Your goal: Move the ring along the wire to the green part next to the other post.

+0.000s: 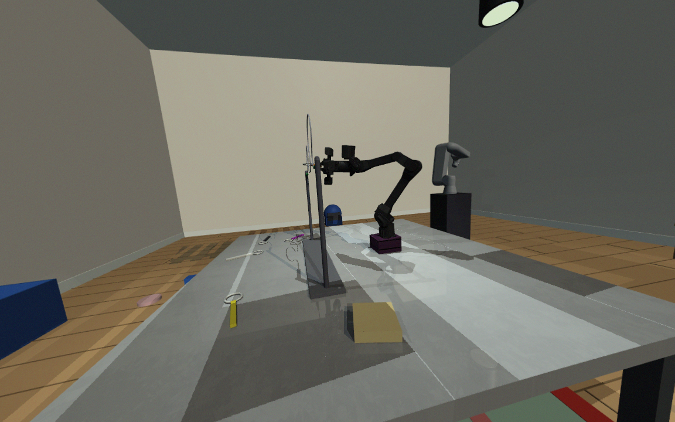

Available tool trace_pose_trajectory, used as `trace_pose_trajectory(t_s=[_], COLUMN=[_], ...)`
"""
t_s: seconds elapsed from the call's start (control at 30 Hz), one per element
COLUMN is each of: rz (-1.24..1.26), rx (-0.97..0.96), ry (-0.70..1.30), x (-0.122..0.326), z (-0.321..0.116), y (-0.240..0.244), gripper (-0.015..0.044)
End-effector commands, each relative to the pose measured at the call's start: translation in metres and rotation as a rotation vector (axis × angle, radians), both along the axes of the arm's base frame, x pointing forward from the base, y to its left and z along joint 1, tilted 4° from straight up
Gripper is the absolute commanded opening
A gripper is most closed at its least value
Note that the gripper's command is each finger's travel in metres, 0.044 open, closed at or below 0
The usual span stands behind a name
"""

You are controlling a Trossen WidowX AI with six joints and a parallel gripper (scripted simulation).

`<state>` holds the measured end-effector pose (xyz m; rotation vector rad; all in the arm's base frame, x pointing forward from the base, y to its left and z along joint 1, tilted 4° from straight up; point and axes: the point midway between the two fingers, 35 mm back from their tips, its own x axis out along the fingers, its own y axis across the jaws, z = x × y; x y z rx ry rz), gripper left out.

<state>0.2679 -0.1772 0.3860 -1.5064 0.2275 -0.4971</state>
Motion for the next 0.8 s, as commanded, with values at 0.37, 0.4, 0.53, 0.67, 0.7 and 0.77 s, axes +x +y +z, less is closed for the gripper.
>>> trace_pose_trajectory(t_s=[0.37,0.4,0.53,0.67,0.7,0.77], rz=[0.025,0.027,0.034,0.041,0.043,0.046], rx=[0.354,0.379,0.478,0.578,0.603,0.652], ry=[0.014,0.015,0.019,0.023,0.023,0.025], x=[0.004,0.004,0.005,0.005,0.005,0.005], z=[-0.052,-0.055,-0.068,-0.08,-0.083,-0.089], y=[0.011,0.013,0.019,0.027,0.029,0.034], gripper=[-0.015,-0.015,-0.015,-0.015,-0.015,-0.015])
